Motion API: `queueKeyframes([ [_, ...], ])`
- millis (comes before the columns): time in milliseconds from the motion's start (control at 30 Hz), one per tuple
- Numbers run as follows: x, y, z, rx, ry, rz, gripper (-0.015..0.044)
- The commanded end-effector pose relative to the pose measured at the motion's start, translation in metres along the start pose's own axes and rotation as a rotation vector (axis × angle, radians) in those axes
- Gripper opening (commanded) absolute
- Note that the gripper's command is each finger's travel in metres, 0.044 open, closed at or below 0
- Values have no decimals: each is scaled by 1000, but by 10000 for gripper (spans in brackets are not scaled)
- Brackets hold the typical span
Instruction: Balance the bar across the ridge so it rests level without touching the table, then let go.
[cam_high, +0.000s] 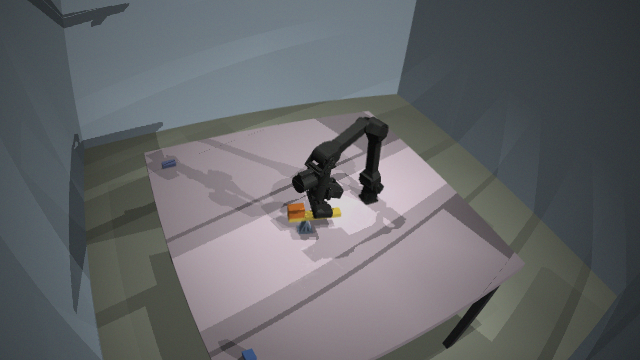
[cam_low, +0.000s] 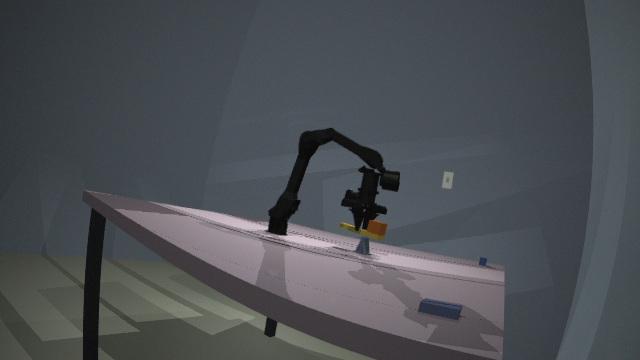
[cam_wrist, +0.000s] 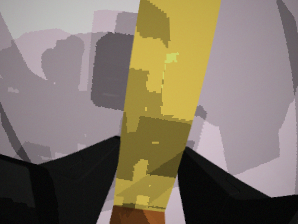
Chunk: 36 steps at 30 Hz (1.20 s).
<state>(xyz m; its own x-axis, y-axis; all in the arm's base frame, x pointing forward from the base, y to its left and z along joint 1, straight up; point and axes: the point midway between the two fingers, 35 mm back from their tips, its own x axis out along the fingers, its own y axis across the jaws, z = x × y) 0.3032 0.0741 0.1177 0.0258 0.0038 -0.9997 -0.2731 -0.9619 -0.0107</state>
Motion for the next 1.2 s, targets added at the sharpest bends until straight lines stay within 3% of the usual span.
queueKeyframes([
  [0, -1, 0, 0, -4, 4, -5, 0],
  [1167, 2, 0, 0, -4, 4, -5, 0],
])
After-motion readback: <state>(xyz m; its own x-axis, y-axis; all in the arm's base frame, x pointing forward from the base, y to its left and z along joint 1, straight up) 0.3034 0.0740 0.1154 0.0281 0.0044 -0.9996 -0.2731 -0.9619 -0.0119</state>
